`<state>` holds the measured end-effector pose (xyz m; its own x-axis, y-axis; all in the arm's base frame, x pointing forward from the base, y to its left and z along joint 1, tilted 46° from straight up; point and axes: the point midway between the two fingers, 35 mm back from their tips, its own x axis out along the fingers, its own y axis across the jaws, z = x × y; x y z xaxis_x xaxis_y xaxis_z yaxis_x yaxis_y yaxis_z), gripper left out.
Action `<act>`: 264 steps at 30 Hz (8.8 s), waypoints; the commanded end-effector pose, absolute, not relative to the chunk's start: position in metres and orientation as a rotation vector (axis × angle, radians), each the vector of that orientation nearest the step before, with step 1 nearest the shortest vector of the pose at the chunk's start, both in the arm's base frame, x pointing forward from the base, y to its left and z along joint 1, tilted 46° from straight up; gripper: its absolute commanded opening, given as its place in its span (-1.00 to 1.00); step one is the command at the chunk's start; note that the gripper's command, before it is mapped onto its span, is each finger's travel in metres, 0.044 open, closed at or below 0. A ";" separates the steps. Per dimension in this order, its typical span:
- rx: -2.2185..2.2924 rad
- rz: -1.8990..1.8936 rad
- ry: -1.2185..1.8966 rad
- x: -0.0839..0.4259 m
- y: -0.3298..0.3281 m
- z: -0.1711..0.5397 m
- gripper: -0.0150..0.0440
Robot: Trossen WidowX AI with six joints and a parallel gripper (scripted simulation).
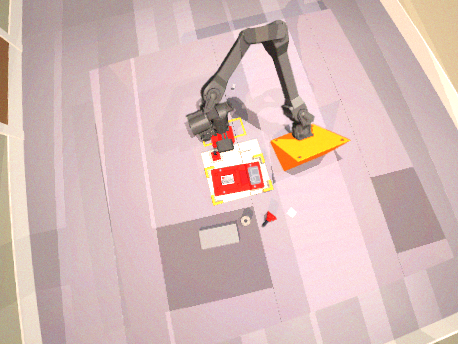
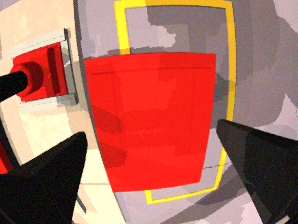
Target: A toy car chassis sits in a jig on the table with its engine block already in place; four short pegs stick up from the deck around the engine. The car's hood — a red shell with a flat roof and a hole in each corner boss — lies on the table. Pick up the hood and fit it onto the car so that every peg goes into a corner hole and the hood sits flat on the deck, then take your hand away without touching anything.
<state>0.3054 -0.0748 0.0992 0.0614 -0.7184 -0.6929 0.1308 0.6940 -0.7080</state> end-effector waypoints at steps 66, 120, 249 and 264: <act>-0.537 -0.687 1.372 0.300 -0.009 0.161 -0.49; -0.495 -0.712 1.351 0.343 0.114 0.027 -0.49; -0.492 -0.714 1.351 0.344 0.114 0.021 1.00; -0.493 -0.715 1.350 0.342 0.123 0.031 1.00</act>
